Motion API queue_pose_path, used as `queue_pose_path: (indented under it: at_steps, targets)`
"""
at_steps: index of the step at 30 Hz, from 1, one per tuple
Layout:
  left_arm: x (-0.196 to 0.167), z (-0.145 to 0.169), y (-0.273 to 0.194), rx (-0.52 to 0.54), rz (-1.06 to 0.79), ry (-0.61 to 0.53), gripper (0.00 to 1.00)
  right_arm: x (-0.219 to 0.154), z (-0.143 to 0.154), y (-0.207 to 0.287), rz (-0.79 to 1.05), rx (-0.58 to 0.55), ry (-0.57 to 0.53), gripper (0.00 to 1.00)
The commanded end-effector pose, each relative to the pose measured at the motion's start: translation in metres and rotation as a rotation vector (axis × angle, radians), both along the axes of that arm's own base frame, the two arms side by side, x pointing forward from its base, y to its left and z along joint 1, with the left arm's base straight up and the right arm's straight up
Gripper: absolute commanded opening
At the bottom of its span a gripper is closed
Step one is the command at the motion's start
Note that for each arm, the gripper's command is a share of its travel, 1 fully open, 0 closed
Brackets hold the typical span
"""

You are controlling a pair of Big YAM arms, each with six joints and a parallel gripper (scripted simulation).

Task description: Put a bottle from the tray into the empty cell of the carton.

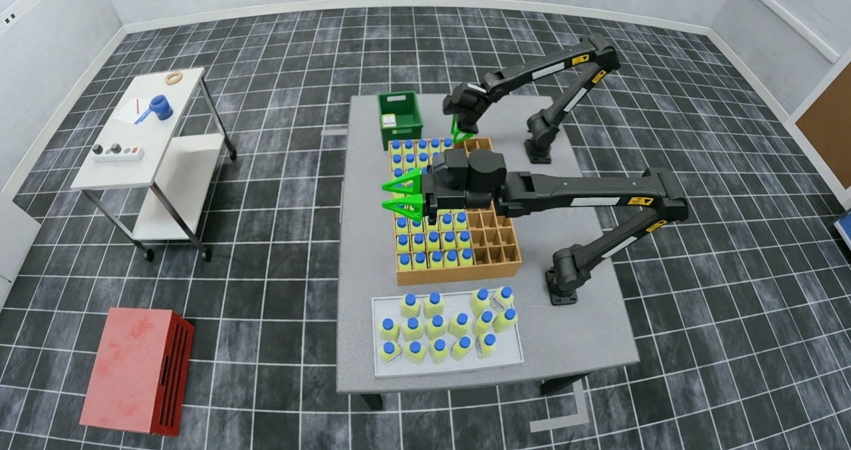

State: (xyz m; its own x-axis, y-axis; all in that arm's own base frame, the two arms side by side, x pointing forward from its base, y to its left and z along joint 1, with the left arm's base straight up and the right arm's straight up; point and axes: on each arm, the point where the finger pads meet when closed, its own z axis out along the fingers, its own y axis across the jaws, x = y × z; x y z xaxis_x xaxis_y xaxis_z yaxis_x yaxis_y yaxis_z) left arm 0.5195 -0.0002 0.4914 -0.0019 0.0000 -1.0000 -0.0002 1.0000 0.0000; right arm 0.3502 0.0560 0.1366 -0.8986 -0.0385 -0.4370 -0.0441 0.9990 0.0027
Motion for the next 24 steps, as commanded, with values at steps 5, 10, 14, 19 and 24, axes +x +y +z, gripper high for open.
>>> queue_pose_path:
  at_steps: [5, 10, 14, 19, 24]
  targets:
    - [0.003, 0.048, -0.003, 0.01, -0.001, -0.084, 0.42, 0.008, 0.065, 0.012, 0.008, 0.014, -0.071, 0.42]
    - [0.003, 0.048, -0.003, 0.01, -0.001, -0.084, 0.42, -0.006, 0.027, 0.0, -0.012, -0.004, 0.01, 0.42]
    - [0.003, 0.048, -0.003, 0.01, -0.001, -0.084, 0.42, -0.004, 0.029, 0.0, -0.013, -0.002, 0.005, 0.42]
    - [0.003, 0.048, -0.003, 0.01, -0.001, -0.084, 0.42, 0.013, 0.057, 0.0, -0.01, 0.01, -0.073, 0.42]
    - [0.003, 0.048, -0.003, 0.01, -0.001, -0.084, 0.42, 0.011, 0.061, 0.0, -0.013, 0.014, -0.084, 0.42]
